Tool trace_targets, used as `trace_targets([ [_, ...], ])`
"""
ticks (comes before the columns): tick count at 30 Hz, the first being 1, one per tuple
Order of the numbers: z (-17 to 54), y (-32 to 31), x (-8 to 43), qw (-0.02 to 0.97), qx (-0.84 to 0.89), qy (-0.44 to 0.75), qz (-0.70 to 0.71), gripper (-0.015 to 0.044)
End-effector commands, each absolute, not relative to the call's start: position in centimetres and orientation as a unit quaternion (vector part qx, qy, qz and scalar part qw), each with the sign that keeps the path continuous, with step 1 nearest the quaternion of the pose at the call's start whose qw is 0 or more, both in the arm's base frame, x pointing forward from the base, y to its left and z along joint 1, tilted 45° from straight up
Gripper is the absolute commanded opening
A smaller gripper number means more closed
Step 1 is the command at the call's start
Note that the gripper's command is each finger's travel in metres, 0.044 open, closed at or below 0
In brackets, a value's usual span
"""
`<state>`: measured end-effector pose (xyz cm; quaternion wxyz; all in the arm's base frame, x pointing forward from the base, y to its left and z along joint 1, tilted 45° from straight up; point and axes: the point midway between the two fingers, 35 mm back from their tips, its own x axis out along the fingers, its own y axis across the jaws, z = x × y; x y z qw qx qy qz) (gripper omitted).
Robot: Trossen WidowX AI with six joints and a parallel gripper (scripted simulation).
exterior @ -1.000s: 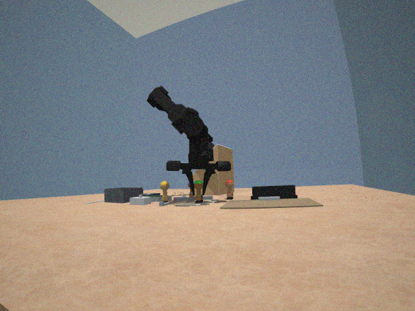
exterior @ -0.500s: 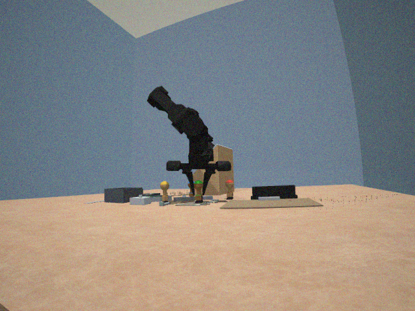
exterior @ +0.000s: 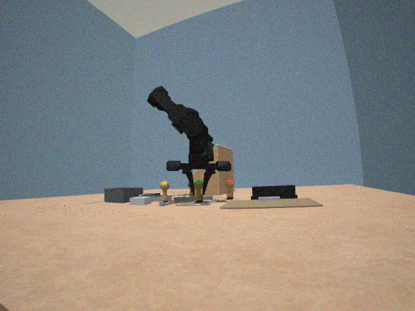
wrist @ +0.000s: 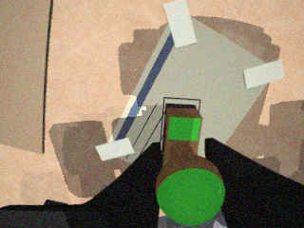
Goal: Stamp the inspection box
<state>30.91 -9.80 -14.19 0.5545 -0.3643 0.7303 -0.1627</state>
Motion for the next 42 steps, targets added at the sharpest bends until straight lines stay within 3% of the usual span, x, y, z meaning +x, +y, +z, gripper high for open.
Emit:
trace_targets([
  [1,-14.24,-10.05,30.90,0.554,-0.364,0.730,-0.165,0.0000],
  [42,-13.71,-9.52,31.02,0.555,-0.364,0.730,-0.165,0.0000],
])
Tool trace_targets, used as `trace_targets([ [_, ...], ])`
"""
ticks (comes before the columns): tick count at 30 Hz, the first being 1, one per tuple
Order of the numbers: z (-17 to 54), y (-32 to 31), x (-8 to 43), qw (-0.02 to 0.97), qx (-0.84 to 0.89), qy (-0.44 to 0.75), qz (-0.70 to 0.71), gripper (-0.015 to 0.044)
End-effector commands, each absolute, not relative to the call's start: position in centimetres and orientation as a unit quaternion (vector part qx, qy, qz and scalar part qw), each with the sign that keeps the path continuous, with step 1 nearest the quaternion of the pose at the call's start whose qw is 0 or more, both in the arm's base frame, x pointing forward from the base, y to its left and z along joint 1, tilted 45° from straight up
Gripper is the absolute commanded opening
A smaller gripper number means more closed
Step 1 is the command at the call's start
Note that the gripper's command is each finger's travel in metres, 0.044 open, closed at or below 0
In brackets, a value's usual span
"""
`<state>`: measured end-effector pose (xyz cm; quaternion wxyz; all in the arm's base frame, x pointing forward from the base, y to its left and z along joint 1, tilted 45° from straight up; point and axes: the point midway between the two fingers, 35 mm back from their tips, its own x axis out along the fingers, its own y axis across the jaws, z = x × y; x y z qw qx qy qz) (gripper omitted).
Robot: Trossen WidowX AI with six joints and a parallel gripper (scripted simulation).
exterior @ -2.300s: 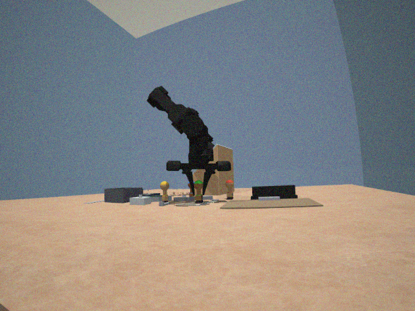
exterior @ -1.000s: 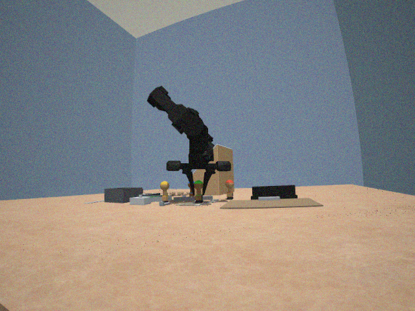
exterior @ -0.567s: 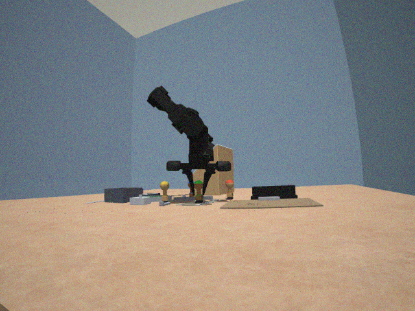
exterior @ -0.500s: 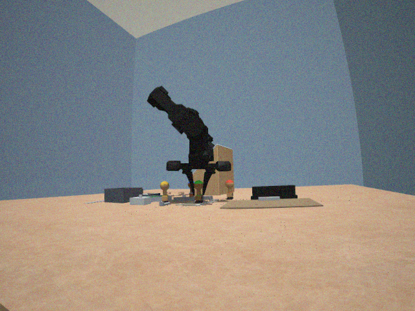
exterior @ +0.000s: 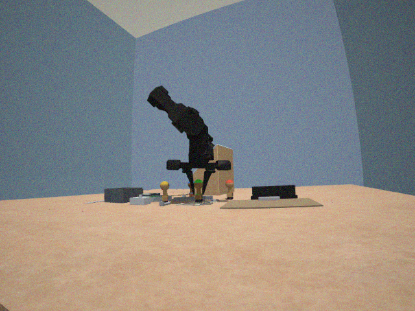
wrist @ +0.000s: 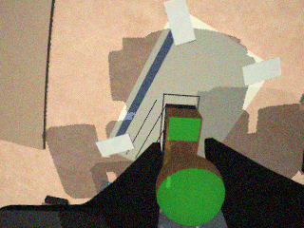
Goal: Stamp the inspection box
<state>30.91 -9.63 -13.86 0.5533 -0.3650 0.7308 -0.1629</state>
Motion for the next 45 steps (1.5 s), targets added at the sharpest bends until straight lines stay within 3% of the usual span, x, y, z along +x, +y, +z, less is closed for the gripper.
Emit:
trace_targets([
  [1,-13.7,-9.5,31.0,0.555,-0.364,0.730,-0.165,0.0000],
  [45,-9.2,-5.1,32.0,0.556,-0.363,0.730,-0.164,0.0000],
])
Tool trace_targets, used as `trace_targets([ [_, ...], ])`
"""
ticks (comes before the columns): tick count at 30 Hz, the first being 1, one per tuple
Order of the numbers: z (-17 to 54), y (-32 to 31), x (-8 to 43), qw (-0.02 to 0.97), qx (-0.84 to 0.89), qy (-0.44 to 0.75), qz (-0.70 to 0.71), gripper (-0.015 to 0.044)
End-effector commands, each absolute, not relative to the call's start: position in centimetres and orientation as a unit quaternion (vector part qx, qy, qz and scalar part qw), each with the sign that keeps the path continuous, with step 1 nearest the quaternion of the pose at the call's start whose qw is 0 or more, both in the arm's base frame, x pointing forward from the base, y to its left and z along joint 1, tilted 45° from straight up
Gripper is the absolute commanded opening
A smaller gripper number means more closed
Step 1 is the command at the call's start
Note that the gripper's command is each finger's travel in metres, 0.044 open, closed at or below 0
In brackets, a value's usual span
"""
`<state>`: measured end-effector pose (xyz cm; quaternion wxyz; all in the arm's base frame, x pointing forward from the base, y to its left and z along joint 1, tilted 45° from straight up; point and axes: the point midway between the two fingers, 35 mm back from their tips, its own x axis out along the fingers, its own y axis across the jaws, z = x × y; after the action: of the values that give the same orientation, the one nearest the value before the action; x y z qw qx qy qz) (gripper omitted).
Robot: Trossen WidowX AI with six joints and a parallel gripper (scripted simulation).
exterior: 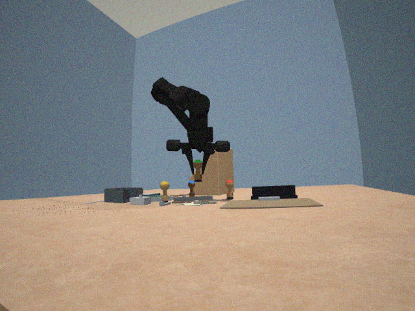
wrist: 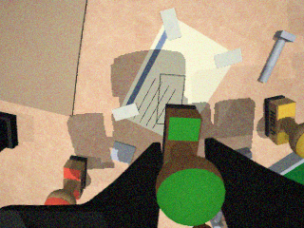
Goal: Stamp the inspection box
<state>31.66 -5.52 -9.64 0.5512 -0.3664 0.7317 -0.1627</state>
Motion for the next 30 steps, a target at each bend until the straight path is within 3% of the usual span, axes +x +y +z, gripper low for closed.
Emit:
trace_targets([
  [1,-9.2,-5.0,32.0,0.556,-0.363,0.730,-0.164,0.0000],
  [30,-0.2,-12.4,27.5,0.561,-0.357,0.731,-0.154,0.0000],
])
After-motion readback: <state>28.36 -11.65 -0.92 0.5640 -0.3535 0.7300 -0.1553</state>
